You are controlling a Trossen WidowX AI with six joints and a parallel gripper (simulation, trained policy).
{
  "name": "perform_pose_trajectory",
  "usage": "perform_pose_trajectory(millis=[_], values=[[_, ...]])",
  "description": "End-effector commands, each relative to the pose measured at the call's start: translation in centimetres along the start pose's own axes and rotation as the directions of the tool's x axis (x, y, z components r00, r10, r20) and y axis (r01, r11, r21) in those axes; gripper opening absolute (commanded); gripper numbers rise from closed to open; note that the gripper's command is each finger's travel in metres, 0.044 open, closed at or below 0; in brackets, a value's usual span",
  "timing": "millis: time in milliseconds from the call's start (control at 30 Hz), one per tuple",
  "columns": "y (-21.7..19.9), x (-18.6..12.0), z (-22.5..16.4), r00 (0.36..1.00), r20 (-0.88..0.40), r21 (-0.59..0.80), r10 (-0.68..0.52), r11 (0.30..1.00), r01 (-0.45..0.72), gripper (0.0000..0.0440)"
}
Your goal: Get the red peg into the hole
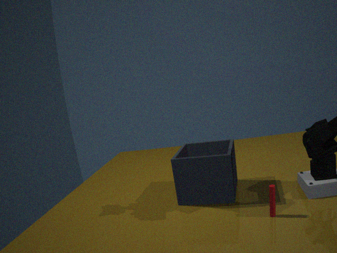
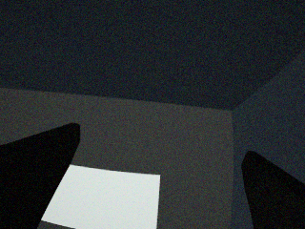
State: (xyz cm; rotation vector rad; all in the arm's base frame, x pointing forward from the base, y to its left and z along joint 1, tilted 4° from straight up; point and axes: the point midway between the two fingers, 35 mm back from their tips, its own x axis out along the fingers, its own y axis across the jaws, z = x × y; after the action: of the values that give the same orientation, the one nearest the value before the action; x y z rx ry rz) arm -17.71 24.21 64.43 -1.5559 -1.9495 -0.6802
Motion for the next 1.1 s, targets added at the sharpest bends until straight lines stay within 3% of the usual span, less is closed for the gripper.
perform_pose_trajectory(millis=[0, 567, 833, 1067], values=[[2.0, -0.6, -2.2, 0.997, -0.072, -0.016, 0.037, 0.999, -0.038, 0.0440], [9.8, -5.2, -11.7, 0.895, -0.398, -0.006, 0.203, 0.975, -0.224, 0.0440], [12.9, -9.1, -16.3, 0.784, -0.554, 0.073, 0.281, 0.954, -0.290, 0.0440], [15.6, -13.7, -20.1, 0.643, -0.681, 0.187, 0.351, 0.932, -0.311, 0.0440]])
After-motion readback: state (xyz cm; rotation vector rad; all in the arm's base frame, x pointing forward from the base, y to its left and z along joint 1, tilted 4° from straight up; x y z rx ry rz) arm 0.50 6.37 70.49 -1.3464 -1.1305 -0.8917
